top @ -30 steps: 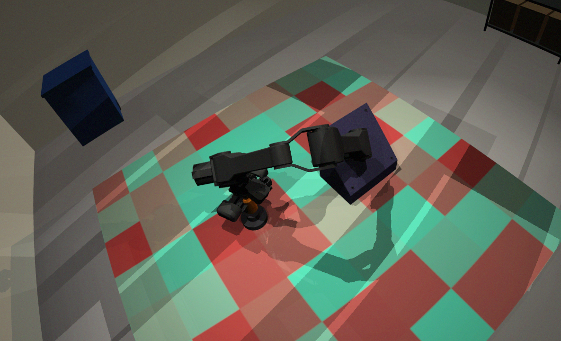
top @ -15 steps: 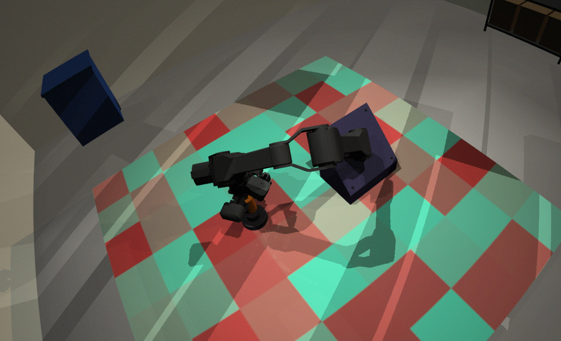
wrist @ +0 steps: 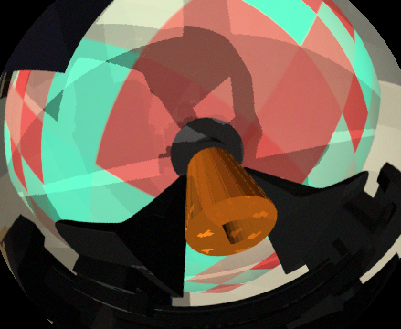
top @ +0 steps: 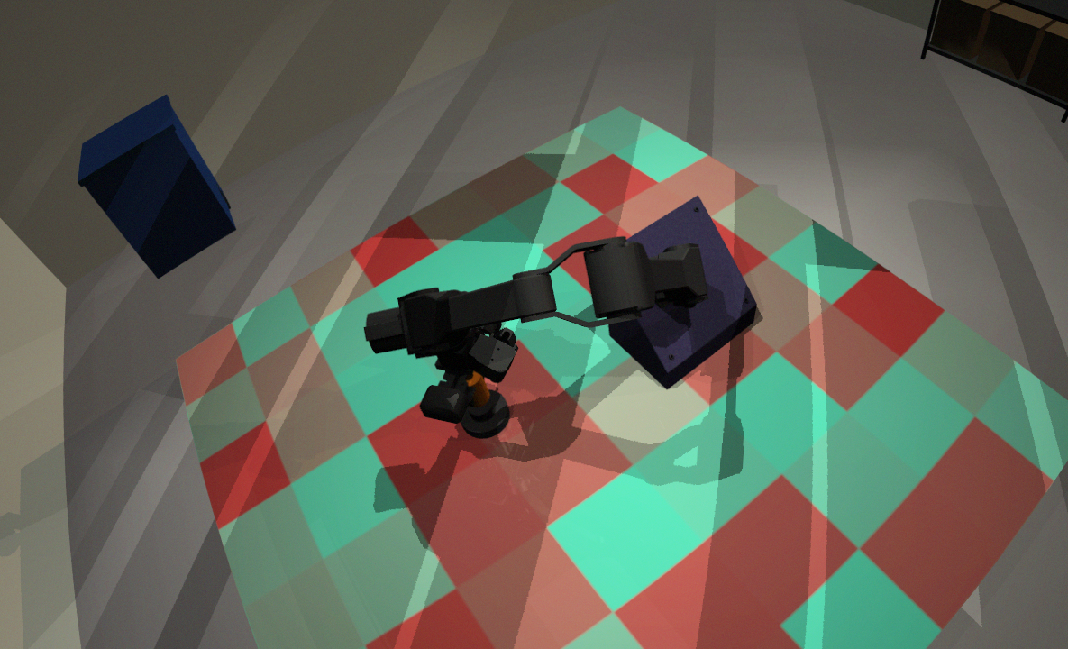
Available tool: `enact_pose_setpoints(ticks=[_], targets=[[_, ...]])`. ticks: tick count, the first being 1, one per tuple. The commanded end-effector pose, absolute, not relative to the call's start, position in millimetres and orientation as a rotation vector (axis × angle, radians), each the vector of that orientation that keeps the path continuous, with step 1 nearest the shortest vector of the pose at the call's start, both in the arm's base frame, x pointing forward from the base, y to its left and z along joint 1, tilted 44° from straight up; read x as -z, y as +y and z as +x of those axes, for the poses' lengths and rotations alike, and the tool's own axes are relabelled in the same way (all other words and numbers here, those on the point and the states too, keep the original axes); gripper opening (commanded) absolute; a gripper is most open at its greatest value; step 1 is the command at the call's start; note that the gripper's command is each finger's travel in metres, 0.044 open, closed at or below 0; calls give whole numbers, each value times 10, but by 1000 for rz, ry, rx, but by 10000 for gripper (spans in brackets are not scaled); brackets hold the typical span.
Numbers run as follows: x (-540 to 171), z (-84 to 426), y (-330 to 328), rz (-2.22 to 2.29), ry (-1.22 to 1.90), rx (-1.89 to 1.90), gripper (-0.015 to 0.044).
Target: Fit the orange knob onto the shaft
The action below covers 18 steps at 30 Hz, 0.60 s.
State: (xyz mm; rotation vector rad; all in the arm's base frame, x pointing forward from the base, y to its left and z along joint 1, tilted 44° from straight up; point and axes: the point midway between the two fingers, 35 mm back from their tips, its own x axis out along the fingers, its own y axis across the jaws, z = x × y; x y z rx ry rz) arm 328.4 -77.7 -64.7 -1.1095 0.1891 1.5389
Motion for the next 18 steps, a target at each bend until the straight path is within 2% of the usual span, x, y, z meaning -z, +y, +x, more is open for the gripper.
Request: enact_pose_setpoints(ticks=[1, 18], targets=[[620, 3292, -801, -1118, 189, -1536, 0], [648, 3277, -793, -1118, 189, -1536, 0]])
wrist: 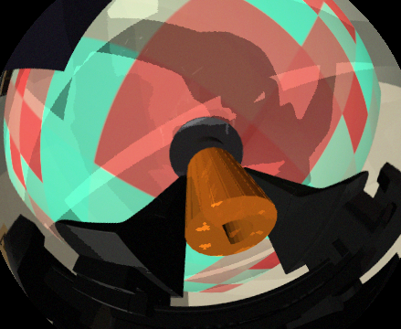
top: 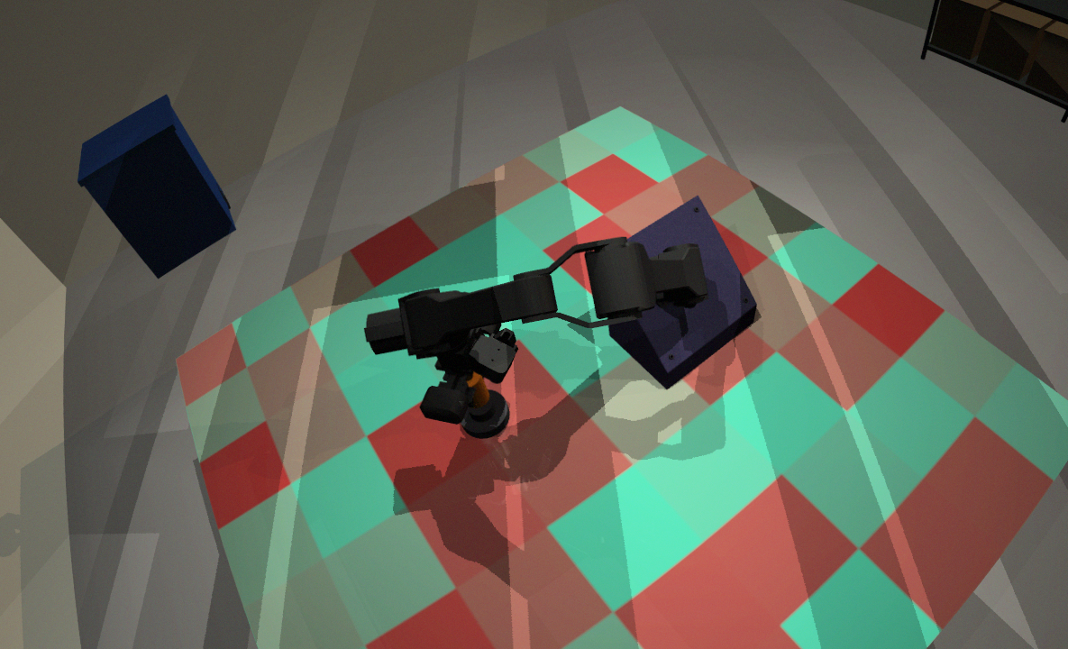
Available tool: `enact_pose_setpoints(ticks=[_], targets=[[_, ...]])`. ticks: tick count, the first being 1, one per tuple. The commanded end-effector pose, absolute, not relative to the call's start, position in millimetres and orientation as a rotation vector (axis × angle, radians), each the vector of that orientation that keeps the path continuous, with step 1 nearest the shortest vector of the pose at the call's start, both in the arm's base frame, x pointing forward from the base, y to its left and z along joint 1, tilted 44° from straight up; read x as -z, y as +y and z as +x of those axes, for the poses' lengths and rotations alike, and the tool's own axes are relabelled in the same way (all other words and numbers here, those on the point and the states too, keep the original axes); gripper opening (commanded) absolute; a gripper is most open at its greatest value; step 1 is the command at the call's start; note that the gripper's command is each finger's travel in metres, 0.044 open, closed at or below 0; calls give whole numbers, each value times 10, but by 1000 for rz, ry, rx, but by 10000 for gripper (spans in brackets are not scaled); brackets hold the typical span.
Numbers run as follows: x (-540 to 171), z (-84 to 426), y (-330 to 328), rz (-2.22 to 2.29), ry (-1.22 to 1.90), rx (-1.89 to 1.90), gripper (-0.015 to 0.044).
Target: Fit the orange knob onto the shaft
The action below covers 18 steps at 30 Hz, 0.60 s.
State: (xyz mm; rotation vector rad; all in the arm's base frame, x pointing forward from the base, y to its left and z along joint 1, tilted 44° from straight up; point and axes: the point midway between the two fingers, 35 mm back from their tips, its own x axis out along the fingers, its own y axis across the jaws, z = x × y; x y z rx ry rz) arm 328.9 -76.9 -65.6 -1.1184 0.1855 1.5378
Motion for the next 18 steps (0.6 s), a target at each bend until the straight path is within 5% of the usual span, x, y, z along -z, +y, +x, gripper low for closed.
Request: enact_pose_setpoints(ticks=[1, 18], targets=[[645, 3275, -797, -1118, 189, -1536, 0], [655, 3305, -800, -1282, 28, -1582, 0]])
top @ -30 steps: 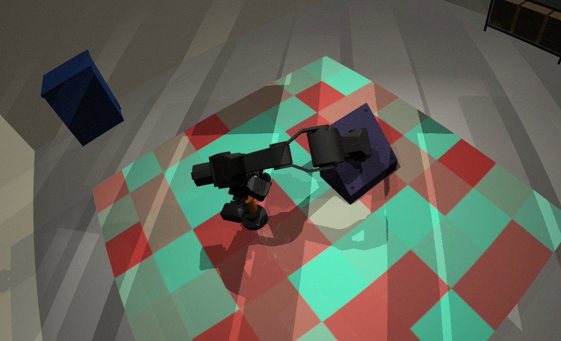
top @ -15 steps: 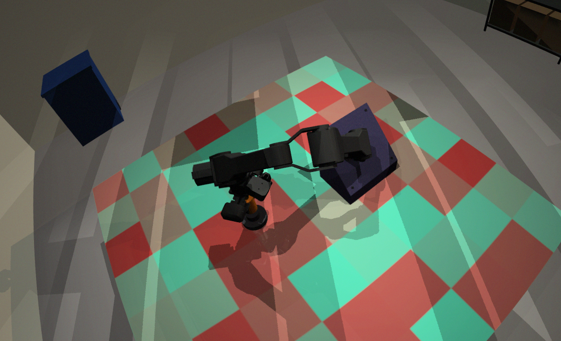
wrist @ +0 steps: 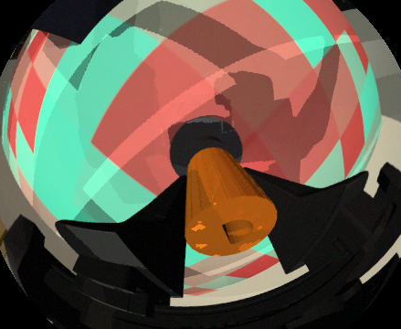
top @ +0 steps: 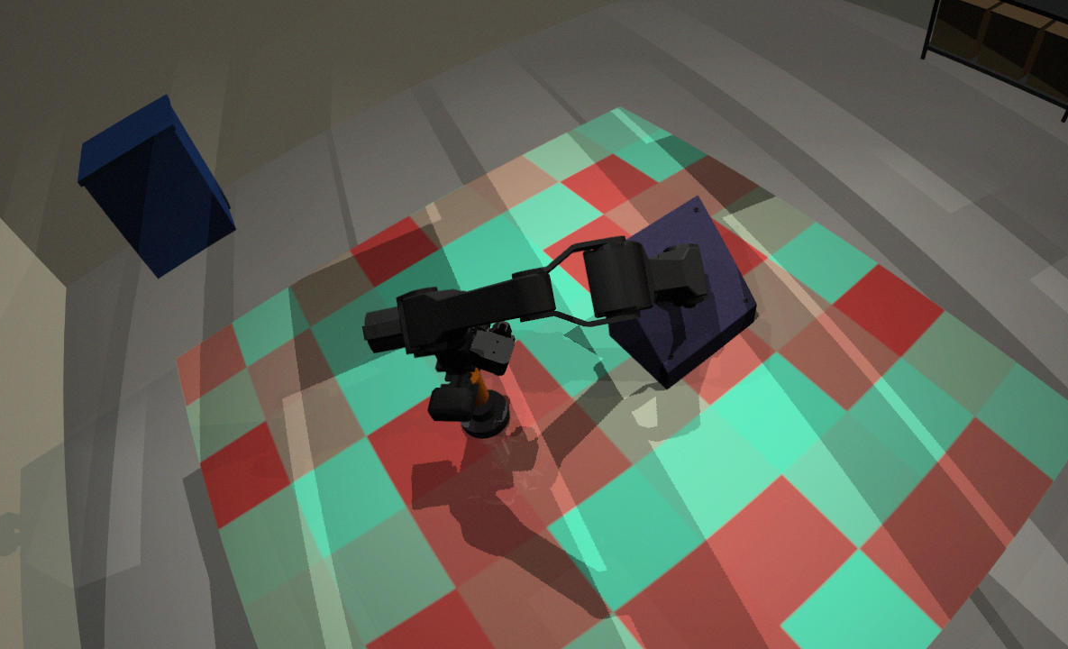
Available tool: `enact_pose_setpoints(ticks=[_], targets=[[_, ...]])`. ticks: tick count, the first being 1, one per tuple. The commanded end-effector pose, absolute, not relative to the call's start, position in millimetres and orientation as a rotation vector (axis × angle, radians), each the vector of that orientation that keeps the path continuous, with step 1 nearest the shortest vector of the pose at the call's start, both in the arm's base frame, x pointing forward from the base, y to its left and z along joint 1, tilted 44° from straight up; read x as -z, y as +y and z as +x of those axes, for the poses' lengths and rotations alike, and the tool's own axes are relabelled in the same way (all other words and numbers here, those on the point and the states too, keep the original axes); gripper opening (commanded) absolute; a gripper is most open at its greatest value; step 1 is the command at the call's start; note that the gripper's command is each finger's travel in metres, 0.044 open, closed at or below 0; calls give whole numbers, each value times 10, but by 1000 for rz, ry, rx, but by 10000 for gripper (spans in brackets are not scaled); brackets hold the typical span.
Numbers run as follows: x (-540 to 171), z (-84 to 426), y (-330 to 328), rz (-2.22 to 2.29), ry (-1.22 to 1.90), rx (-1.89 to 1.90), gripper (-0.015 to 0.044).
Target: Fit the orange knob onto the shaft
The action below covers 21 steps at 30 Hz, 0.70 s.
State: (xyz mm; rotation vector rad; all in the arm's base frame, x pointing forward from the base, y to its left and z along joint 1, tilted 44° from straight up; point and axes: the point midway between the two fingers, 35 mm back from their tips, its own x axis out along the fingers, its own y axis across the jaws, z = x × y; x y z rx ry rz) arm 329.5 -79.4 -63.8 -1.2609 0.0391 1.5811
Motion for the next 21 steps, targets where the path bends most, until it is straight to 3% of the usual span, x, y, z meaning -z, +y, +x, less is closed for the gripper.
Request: enact_pose_setpoints(ticks=[1, 21], targets=[[656, 3304, -797, -1282, 28, -1582, 0], [618, 3274, -803, -1214, 96, -1565, 0]])
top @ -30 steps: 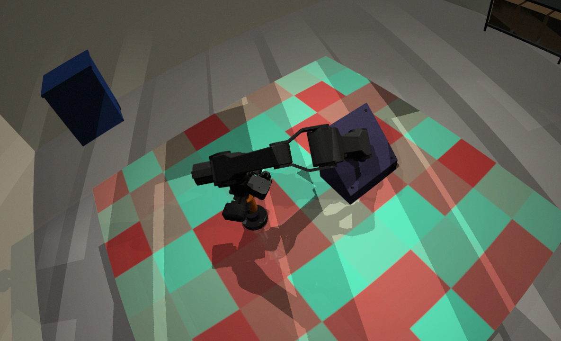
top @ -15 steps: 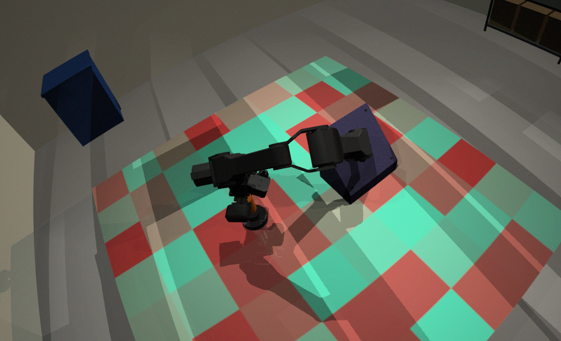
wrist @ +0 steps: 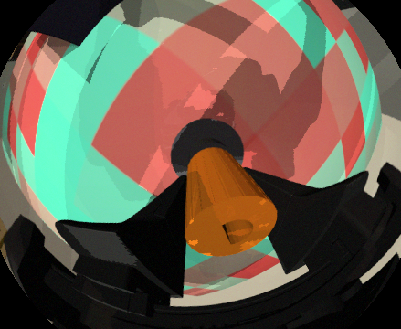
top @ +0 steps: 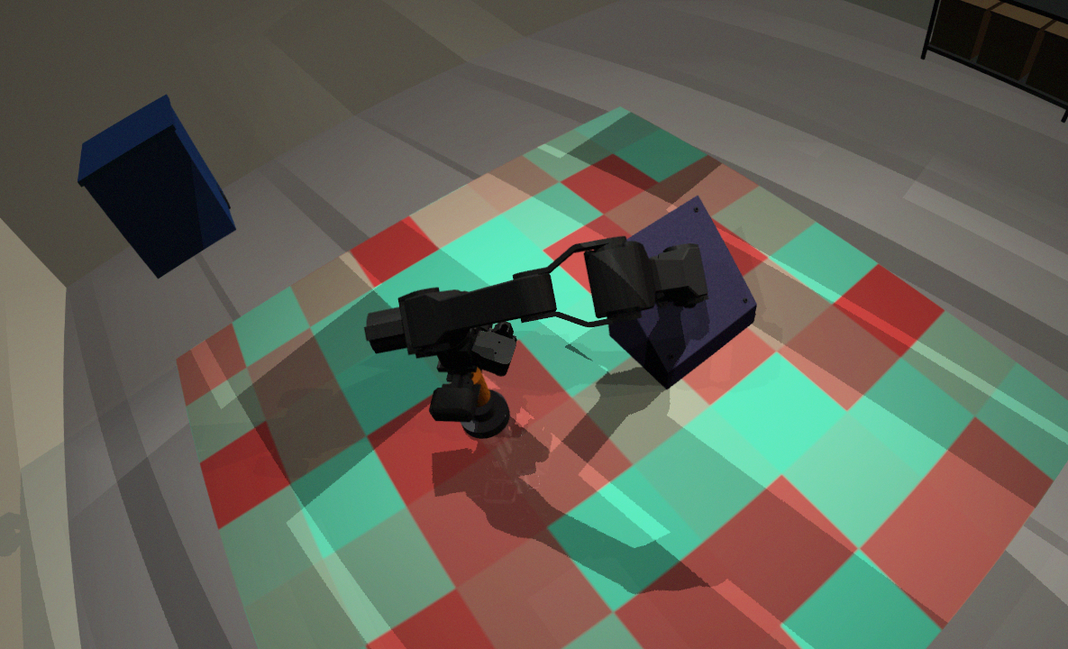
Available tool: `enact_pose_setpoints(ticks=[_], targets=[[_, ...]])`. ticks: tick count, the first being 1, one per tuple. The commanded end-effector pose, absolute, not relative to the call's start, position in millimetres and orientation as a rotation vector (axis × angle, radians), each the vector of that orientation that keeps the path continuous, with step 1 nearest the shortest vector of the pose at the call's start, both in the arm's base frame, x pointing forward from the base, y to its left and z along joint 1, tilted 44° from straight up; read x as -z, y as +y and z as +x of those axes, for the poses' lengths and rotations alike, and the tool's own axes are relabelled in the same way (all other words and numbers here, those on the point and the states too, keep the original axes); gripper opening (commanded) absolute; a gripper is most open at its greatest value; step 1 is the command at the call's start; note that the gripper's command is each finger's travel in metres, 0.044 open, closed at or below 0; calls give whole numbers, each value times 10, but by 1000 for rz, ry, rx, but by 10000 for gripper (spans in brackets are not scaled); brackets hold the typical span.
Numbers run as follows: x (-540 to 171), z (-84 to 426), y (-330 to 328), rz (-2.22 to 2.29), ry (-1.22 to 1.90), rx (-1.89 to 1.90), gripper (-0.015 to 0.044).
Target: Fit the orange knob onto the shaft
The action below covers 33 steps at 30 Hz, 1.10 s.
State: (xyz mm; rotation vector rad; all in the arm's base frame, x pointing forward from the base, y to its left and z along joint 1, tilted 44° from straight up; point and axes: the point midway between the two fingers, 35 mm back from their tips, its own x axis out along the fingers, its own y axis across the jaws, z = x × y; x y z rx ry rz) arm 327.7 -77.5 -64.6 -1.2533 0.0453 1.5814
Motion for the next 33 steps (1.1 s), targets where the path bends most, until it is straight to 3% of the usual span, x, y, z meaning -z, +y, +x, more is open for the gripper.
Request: enact_pose_setpoints(ticks=[1, 16, 33], targets=[[616, 3275, -803, -1181, 128, -1555, 0], [632, 3301, -807, -411, 777, -1234, 0], [657, 3274, -801, 554, 1343, -597, 0]])
